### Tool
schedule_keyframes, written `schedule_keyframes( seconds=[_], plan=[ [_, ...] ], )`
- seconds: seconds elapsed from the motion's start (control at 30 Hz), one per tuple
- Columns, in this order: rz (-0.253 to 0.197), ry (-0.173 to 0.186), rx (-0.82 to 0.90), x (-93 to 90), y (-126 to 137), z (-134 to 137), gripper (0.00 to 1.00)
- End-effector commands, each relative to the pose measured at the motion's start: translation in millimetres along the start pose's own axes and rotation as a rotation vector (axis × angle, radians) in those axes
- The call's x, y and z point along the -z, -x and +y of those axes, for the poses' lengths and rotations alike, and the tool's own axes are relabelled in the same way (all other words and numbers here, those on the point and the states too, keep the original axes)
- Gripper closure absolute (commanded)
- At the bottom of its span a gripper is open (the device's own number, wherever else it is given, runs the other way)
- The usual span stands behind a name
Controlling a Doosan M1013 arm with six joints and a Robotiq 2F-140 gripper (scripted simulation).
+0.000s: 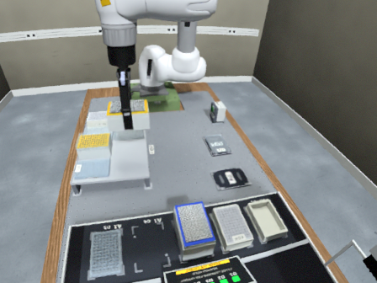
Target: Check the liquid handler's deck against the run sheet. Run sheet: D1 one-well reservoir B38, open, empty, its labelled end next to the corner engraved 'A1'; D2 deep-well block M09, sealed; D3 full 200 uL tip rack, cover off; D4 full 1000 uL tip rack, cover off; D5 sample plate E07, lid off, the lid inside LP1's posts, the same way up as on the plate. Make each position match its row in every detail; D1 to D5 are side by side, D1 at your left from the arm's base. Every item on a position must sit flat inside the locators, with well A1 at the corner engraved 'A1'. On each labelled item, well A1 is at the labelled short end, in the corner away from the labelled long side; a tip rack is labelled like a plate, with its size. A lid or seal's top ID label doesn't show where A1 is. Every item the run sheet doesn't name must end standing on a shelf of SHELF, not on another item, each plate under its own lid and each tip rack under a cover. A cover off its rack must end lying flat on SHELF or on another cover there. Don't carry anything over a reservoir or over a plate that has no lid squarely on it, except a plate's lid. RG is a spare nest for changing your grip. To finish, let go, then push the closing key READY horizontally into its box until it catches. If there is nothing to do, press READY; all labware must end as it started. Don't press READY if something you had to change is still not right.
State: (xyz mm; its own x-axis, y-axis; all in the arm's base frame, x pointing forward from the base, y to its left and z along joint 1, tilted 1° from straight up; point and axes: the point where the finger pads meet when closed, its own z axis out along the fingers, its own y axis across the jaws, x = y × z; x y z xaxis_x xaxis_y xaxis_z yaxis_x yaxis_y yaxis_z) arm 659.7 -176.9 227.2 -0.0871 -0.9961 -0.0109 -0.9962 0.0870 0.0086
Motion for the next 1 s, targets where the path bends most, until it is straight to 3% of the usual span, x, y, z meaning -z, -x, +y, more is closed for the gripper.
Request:
schedule_keyframes(
  seconds=[0.0, 0.97],
  plan=[
    [0.002, 0.004, 0.001, 2.1, -20.4, -1.2, 0.9],
    [0.002, 0.003, 0.0, 2.7, -27.3, -1.2, 0.9]
  ],
)
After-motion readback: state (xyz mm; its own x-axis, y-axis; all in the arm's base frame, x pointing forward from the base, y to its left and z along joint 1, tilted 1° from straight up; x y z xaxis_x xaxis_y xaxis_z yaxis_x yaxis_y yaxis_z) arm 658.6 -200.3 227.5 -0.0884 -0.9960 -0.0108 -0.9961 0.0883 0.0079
